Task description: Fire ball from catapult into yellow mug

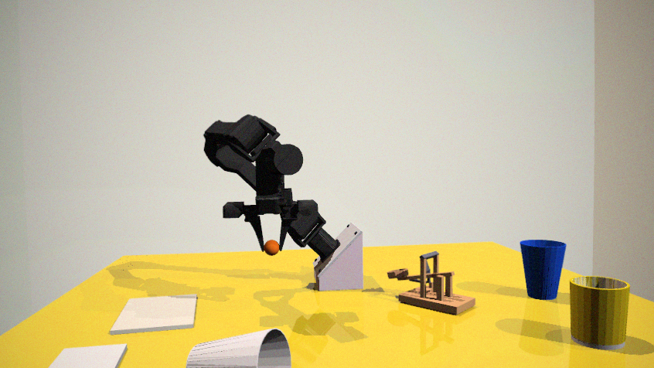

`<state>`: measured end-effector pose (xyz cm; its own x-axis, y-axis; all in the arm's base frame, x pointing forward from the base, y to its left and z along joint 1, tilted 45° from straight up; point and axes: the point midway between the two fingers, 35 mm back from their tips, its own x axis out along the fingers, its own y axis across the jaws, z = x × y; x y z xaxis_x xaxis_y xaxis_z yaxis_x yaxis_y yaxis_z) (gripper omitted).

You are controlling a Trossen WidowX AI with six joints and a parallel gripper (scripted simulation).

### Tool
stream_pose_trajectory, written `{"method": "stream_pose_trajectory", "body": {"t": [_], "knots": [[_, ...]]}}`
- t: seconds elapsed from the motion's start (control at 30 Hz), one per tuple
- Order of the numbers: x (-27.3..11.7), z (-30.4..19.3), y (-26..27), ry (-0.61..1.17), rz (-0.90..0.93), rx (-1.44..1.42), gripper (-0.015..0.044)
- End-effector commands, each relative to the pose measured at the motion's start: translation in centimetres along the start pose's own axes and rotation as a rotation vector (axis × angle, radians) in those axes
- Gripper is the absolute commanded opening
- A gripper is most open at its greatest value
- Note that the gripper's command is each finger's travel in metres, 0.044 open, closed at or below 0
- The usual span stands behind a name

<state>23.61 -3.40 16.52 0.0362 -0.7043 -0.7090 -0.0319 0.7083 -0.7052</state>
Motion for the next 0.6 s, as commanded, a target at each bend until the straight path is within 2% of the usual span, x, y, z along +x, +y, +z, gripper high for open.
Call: {"method": "stream_pose_trajectory", "body": {"t": [0.0,0.57], "knots": [[-0.6,-0.1,0.0,0.002,0.001,0.003,0.0000],[-1.0,1.4,8.8,0.056,0.033,-0.256,0.0000]]}}
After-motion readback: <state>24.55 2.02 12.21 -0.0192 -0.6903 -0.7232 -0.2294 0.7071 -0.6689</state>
